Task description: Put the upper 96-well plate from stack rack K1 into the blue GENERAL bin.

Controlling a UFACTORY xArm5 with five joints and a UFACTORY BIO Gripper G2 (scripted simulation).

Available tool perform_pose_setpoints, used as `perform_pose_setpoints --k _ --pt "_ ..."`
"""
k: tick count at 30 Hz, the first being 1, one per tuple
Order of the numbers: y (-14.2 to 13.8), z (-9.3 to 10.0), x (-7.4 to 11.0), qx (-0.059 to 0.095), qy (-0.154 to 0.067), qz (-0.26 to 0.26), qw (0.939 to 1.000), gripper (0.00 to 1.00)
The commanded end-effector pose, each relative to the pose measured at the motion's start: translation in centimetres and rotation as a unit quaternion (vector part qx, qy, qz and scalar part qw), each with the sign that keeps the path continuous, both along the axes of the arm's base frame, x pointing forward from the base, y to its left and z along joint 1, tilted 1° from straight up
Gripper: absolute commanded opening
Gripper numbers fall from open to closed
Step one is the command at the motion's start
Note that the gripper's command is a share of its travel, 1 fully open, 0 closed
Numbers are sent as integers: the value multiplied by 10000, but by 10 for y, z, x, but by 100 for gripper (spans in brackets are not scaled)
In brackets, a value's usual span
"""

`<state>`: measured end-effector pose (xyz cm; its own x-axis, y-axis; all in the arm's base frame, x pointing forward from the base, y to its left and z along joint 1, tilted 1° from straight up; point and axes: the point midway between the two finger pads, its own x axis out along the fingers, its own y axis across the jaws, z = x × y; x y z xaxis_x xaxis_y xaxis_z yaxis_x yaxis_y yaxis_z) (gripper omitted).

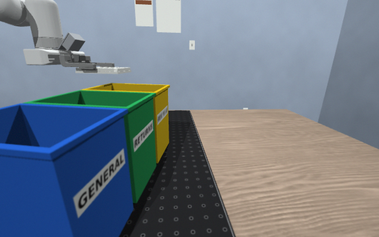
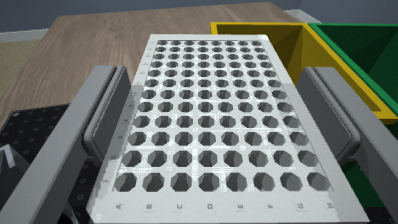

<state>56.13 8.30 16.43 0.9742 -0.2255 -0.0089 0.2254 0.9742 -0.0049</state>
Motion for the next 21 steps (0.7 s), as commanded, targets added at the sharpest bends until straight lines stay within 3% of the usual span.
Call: perform_pose_setpoints --k 1,21 --pt "-13 1 2 -14 -17 5 10000 0" --pt "-69 -1 7 -15 -17 5 10000 0"
